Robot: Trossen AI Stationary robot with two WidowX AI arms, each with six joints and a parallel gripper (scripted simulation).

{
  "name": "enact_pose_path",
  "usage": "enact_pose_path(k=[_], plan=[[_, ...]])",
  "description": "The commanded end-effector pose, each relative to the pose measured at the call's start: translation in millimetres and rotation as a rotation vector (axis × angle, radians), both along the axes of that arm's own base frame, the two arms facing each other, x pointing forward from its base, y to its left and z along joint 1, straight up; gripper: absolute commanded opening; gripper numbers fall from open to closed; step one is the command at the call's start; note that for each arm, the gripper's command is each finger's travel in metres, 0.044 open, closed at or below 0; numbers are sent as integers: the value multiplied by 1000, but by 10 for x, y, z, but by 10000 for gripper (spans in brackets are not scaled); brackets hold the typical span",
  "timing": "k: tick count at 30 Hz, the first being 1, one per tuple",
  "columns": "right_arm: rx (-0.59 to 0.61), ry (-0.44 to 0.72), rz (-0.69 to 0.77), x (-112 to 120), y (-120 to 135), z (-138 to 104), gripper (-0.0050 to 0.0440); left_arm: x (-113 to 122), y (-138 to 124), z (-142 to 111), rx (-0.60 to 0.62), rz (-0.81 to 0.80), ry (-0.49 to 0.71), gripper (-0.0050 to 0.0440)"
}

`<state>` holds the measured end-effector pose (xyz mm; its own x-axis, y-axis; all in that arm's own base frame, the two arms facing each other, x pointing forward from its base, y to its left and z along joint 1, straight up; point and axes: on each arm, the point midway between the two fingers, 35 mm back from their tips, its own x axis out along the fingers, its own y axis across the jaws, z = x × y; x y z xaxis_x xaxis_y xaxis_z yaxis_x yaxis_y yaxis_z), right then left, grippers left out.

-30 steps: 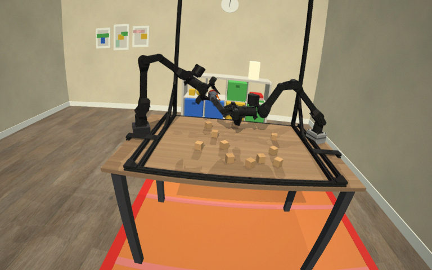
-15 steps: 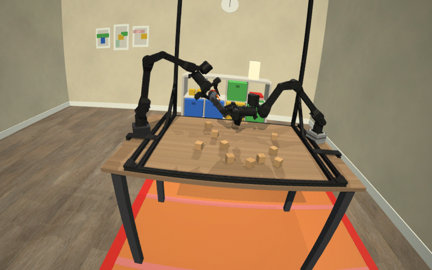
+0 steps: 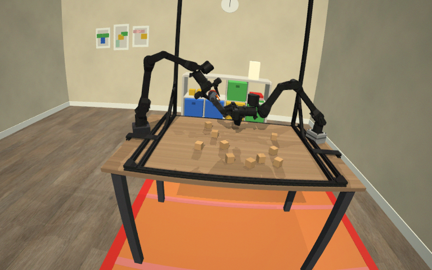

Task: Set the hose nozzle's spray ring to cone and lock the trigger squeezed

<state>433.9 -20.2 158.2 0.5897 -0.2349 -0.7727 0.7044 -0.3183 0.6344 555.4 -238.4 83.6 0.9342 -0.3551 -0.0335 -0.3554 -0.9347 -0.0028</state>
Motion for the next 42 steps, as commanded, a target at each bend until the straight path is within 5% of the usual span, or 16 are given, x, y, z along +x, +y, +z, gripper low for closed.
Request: enact_pose_path(k=[1,7,17,42], plan=[[-2,-5,1,3,0,7,264,36,49,74,-10,18,-22,0],[-2,-5,1,3,0,7,400,36,49,74,-10,18,-22,0],[-2,-5,1,-36,-29,15,400,36,49,74,-10,18,-22,0],[-2,-5,1,-452,118,551,400,36,49,74,-10,18,-22,0]])
